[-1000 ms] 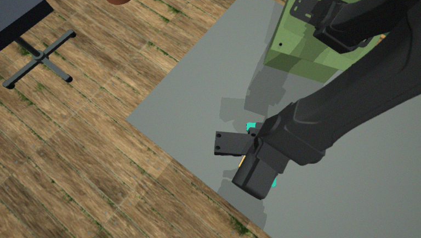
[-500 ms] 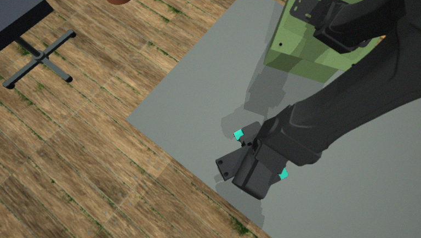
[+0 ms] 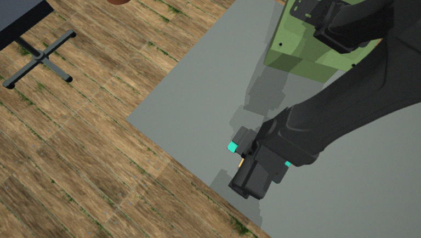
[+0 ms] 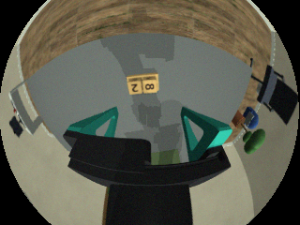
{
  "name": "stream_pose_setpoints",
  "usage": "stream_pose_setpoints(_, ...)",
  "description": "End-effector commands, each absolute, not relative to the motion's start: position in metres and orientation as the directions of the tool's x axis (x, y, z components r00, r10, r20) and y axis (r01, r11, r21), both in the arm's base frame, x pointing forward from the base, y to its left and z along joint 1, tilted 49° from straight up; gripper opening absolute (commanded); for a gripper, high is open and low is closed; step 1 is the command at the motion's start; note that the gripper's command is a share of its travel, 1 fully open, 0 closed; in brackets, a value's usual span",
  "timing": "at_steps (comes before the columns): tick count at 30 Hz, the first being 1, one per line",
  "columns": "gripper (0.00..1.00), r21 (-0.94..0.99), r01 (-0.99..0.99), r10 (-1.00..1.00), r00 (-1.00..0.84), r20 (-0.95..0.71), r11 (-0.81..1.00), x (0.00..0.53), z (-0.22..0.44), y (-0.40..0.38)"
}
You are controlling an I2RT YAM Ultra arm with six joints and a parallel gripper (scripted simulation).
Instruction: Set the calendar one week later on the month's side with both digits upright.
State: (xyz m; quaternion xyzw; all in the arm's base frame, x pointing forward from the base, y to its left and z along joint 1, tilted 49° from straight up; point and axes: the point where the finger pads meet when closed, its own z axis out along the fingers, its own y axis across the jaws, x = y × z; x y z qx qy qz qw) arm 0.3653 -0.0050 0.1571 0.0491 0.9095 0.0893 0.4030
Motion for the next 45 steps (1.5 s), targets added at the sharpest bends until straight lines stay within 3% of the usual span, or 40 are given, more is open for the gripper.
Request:
stream_pose_setpoints(1, 1.00, 0.056, -0.107, -0.027, -0.648, -0.761, 0.993, 0.369, 0.160, -0.006)
stream_pose_setpoints(21, 1.00, -0.403, -0.467, -0.605, -0.462, -0.648, 0.787, 0.377, 0.152, -0.004)
stream_pose_setpoints(31, 1.00, -0.629, -0.613, -0.871, -0.235, -0.432, 0.478, 0.382, 0.147, -0.003)
stream_pose_setpoints(45, 1.00, -0.743, -0.657, -0.985, 0.004, -0.173, 0.128, 0.387, 0.142, -0.001)
